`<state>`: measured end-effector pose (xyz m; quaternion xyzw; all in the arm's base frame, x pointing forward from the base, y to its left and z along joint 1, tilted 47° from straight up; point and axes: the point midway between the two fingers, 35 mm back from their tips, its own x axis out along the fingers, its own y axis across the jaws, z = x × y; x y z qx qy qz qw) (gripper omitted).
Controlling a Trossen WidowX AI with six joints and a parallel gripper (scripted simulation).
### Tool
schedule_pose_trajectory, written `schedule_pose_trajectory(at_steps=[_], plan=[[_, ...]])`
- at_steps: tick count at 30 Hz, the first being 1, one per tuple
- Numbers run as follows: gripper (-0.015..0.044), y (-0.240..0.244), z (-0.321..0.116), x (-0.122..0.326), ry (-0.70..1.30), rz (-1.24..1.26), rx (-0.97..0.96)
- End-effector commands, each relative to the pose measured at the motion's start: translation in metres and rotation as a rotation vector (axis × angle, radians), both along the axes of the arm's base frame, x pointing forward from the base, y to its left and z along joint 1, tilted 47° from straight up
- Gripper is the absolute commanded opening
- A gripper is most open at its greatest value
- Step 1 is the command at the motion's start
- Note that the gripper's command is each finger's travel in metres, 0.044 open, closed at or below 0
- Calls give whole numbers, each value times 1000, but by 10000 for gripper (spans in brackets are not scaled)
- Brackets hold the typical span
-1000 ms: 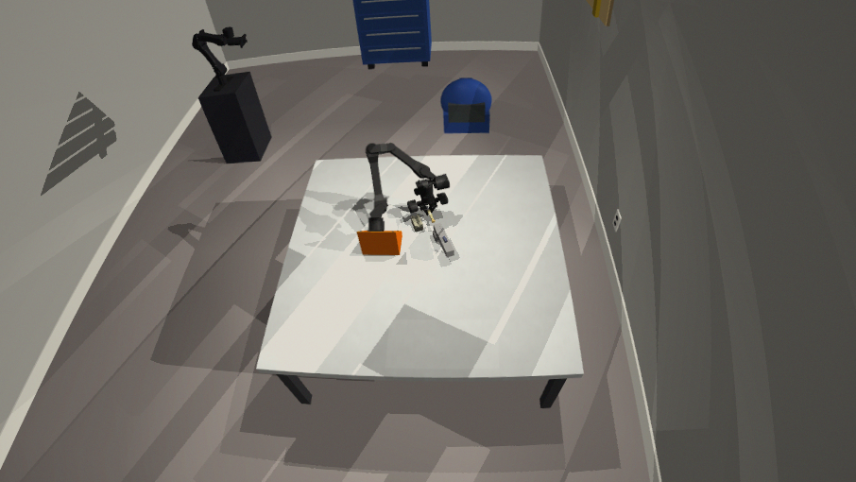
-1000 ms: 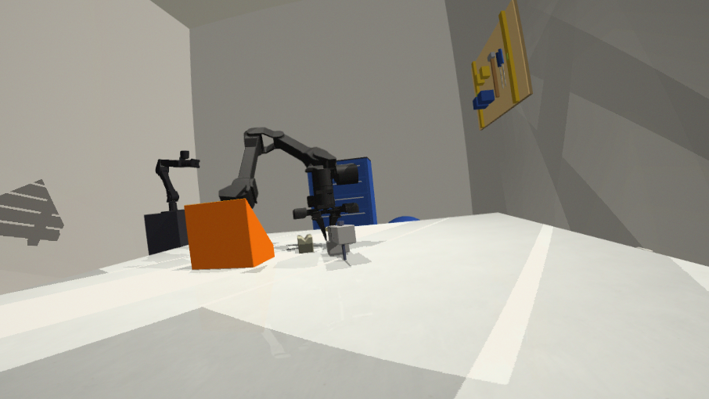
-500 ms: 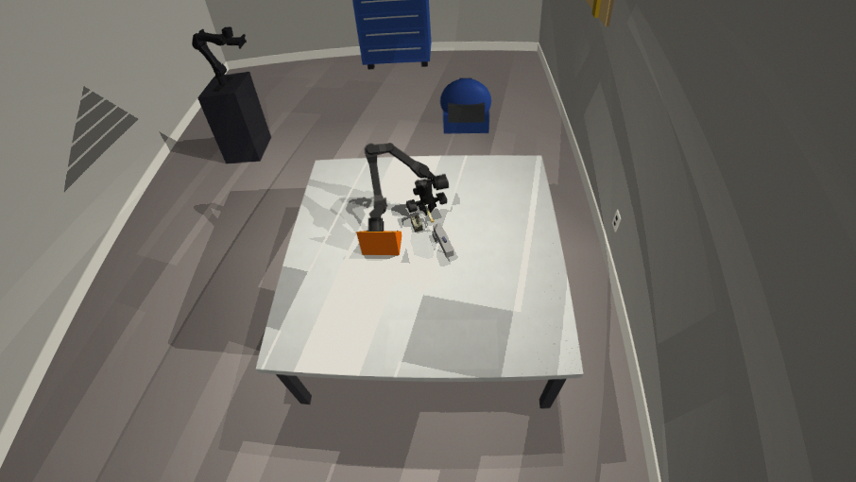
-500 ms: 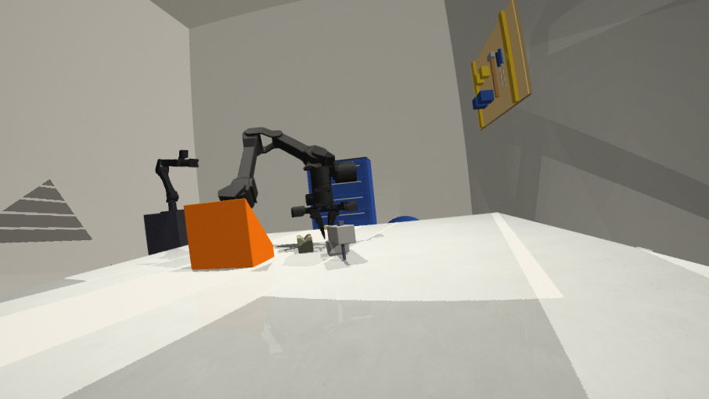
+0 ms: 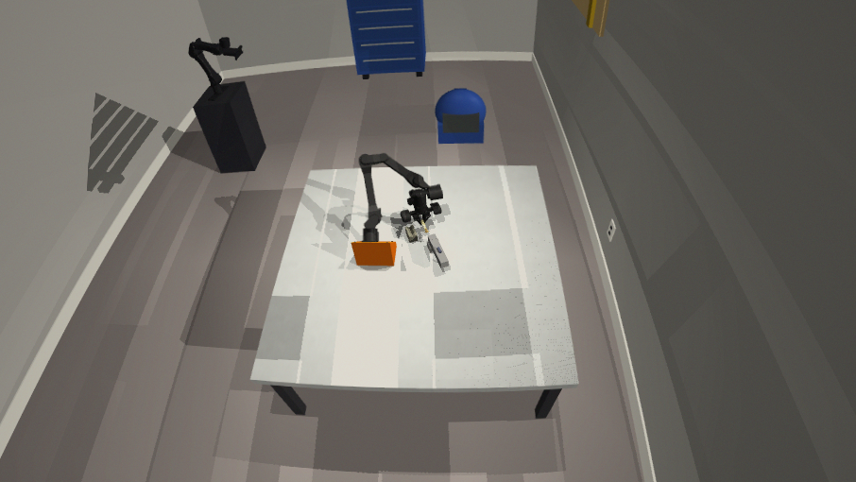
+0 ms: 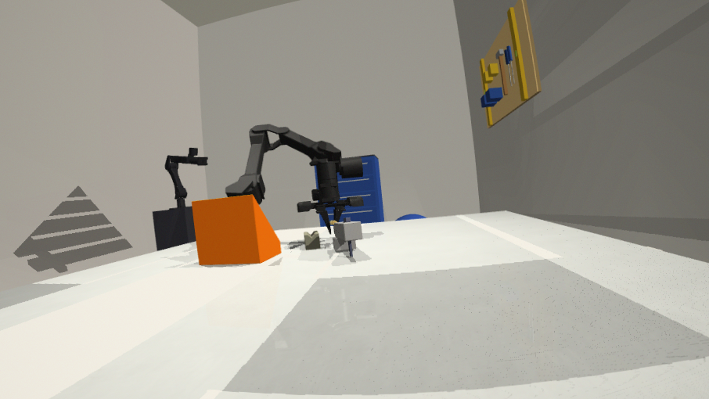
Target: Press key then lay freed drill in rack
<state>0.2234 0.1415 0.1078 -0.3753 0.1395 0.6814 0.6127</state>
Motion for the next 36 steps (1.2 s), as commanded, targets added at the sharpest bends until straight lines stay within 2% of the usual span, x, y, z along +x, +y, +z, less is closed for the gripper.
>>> schedule_pose_trajectory(at_steps=[1, 36], plan=[[0, -2, 2, 1, -7, 0, 2], [0, -11, 7, -1, -7, 0, 2]])
